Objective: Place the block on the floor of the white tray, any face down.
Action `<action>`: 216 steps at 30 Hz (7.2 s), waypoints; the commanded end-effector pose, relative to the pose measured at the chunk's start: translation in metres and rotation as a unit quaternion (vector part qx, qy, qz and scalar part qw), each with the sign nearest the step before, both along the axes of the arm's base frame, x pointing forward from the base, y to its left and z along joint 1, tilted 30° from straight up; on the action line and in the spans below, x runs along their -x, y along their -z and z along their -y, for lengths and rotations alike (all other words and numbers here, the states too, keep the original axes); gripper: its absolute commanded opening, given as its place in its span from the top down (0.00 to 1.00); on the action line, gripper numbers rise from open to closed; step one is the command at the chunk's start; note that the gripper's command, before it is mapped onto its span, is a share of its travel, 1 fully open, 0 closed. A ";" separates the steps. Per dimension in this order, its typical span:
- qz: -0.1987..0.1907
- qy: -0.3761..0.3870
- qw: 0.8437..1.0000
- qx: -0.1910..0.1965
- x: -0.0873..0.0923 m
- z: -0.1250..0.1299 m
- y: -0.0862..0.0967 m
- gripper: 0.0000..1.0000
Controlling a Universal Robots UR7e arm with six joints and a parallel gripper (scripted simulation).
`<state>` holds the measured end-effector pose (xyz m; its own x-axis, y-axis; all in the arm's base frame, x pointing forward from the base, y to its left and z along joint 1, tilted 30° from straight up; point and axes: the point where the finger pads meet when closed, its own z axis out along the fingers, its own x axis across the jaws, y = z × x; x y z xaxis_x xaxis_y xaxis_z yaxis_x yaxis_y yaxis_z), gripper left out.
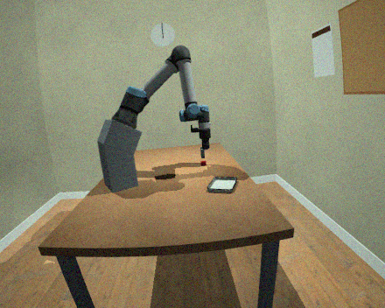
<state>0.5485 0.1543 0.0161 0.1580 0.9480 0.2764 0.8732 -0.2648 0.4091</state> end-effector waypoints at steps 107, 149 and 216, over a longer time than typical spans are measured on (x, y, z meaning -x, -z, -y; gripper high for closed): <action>0.001 0.000 1.000 0.000 -0.024 -0.009 0.044 1.00; 0.001 0.000 1.000 0.000 -0.002 0.000 0.002 1.00; 0.002 0.000 1.000 0.000 0.002 0.366 0.073 1.00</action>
